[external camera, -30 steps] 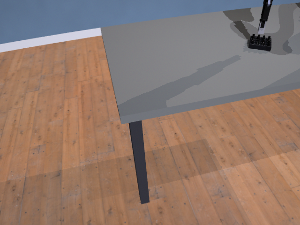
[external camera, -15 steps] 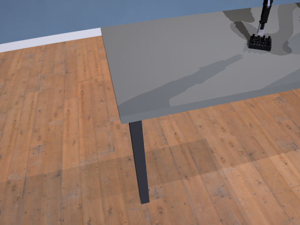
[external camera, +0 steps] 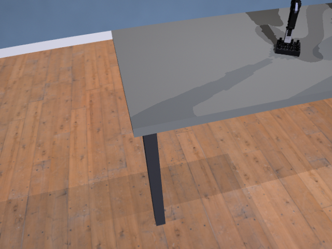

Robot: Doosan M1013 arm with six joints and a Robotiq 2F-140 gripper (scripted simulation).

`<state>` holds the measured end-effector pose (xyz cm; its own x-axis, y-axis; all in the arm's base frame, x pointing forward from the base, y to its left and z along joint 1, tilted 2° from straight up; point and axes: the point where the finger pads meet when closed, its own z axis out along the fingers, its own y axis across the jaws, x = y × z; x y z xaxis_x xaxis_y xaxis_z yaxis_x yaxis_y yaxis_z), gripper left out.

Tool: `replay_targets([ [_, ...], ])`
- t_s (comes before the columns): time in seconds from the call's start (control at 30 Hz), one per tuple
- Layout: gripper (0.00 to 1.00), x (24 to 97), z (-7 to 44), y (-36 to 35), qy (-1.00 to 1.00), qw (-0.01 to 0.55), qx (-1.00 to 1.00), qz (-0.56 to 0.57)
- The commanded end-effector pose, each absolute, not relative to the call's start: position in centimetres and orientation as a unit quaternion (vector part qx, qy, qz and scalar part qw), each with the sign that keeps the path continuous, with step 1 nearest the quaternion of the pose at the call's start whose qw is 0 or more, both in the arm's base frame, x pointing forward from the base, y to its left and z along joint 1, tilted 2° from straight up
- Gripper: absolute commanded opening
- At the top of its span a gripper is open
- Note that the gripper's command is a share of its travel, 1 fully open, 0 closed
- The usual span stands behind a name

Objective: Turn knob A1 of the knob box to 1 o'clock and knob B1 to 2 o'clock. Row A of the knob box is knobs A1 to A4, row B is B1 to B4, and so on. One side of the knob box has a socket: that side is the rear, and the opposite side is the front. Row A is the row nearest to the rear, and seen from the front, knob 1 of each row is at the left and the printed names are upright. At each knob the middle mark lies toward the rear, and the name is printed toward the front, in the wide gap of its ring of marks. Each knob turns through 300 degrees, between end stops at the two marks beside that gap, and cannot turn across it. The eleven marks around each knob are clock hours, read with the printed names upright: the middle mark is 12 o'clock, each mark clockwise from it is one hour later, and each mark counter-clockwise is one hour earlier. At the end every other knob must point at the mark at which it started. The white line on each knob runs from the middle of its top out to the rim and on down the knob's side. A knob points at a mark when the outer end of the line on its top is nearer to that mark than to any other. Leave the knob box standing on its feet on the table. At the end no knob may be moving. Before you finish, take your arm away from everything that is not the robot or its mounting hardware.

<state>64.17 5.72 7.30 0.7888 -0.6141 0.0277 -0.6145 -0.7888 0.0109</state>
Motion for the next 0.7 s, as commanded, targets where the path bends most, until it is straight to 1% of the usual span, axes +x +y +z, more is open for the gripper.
replay_targets([
  [0.0, 0.12, 64.2, 7.0, 5.7, -0.325, 0.010, 0.946, 0.011],
  [0.67, 0.12, 64.2, 5.5, 5.7, -0.325, 0.010, 0.946, 0.011],
])
